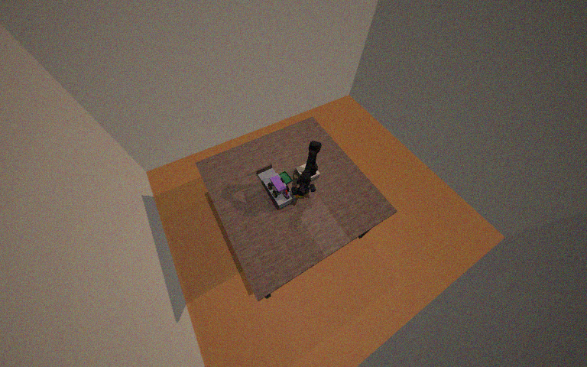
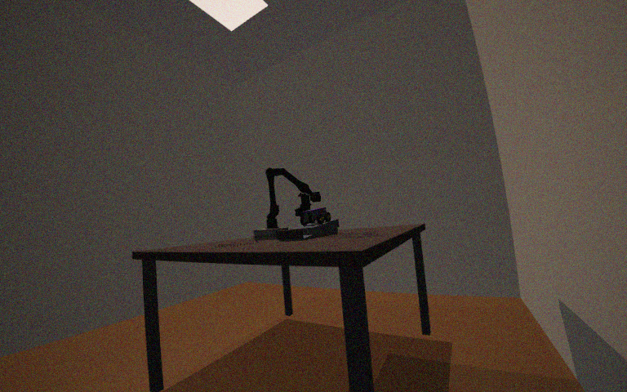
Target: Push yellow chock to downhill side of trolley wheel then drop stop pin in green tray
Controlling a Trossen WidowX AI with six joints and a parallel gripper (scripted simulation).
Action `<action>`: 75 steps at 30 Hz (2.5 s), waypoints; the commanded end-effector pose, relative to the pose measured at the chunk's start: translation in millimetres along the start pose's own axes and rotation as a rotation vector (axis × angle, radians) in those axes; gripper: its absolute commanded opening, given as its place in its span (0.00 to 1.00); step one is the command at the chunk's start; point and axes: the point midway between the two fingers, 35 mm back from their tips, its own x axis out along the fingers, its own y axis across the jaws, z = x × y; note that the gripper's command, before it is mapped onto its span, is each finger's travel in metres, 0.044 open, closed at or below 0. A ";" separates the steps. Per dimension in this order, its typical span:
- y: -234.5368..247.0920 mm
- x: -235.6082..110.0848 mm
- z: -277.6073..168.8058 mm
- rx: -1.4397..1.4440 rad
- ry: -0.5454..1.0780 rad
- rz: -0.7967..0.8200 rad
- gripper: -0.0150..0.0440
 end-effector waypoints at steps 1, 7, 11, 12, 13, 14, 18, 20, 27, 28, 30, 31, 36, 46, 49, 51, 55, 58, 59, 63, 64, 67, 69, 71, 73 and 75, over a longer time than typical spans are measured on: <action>-0.1 -14.4 -0.3 -0.005 0.004 -0.002 0.25; 0.2 -33.4 0.0 -0.005 0.004 -0.002 0.25; 0.3 -46.2 0.1 -0.005 0.004 -0.002 0.25; 0.4 -49.5 0.1 -0.005 0.004 -0.002 0.25; 0.4 -52.6 0.1 -0.005 0.004 -0.002 0.25; 0.4 -55.9 0.0 -0.005 0.004 -0.002 0.25; 0.5 -68.7 -0.1 -0.005 0.004 -0.002 0.25; 0.5 -75.1 -0.1 -0.005 0.004 -0.002 0.25; 0.3 -97.4 -0.7 -0.005 0.004 -0.002 0.25; 0.2 -100.7 -0.8 -0.005 0.004 -0.002 0.25; 0.0 -107.2 -1.1 -0.005 0.004 -0.002 0.25; -0.1 -110.3 -1.2 -0.005 0.004 -0.002 0.25; -0.3 -114.8 -1.4 -0.005 0.004 -0.002 0.25; -0.3 -114.8 -1.4 -0.217 0.004 -0.001 0.25; -0.3 -114.8 -1.4 -0.319 0.004 -0.001 0.25; -0.3 -114.8 -1.4 -0.388 0.004 0.000 0.25; -0.3 -114.8 -1.4 -0.524 0.004 0.000 0.25; -0.3 -114.8 -1.4 -0.627 0.004 0.001 0.25; -0.3 -114.8 -1.4 -0.661 0.004 0.001 0.25; -0.4 -114.8 -1.4 -0.798 0.004 0.001 0.25; -0.4 -114.8 -1.4 -0.832 0.004 0.001 0.25; -0.4 -114.8 -1.4 -0.882 0.004 0.002 0.25; -0.4 -114.8 -1.4 -0.893 0.004 0.002 0.25; -0.4 -114.8 -1.4 -0.943 0.004 0.002 0.25; -0.4 -114.8 -1.4 -1.011 0.004 0.002 0.25; -0.4 -114.8 -1.4 -1.079 0.004 0.002 0.25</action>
